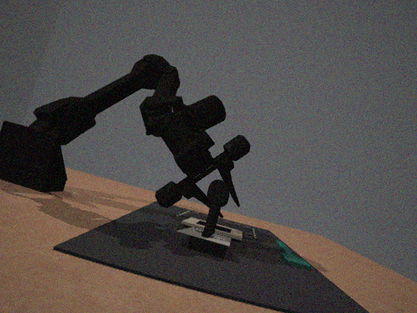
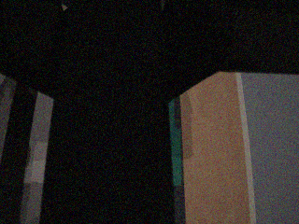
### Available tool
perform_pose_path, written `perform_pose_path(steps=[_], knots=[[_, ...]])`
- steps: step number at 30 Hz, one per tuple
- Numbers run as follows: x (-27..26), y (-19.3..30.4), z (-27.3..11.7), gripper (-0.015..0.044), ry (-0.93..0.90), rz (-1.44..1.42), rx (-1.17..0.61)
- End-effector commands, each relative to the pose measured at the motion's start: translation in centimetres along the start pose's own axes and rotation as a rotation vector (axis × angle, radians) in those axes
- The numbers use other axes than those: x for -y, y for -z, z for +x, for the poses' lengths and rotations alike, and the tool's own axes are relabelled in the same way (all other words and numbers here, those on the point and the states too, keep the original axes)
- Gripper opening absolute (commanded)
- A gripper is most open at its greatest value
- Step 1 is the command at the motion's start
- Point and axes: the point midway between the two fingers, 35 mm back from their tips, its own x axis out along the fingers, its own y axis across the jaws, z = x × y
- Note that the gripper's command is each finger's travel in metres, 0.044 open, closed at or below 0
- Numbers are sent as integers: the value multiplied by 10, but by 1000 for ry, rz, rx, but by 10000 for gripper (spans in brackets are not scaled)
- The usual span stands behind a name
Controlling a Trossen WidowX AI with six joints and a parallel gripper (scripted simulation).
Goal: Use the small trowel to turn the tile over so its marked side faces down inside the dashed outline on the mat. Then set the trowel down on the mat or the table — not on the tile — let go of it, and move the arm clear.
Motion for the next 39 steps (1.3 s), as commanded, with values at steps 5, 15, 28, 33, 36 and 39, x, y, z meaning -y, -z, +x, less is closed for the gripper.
perform_pose_path(steps=[5,15,28,33,36,39], knots=[[-2,15,-1,0,-2,-5,-17],[-15,10,-12,0,-1,72,-83],[-41,27,-34,0,-1,73,-83],[-49,39,-41,0,-1,73,-84],[-53,46,-44,0,-1,74,-84],[-56,54,-47,0,-1,74,-84]])
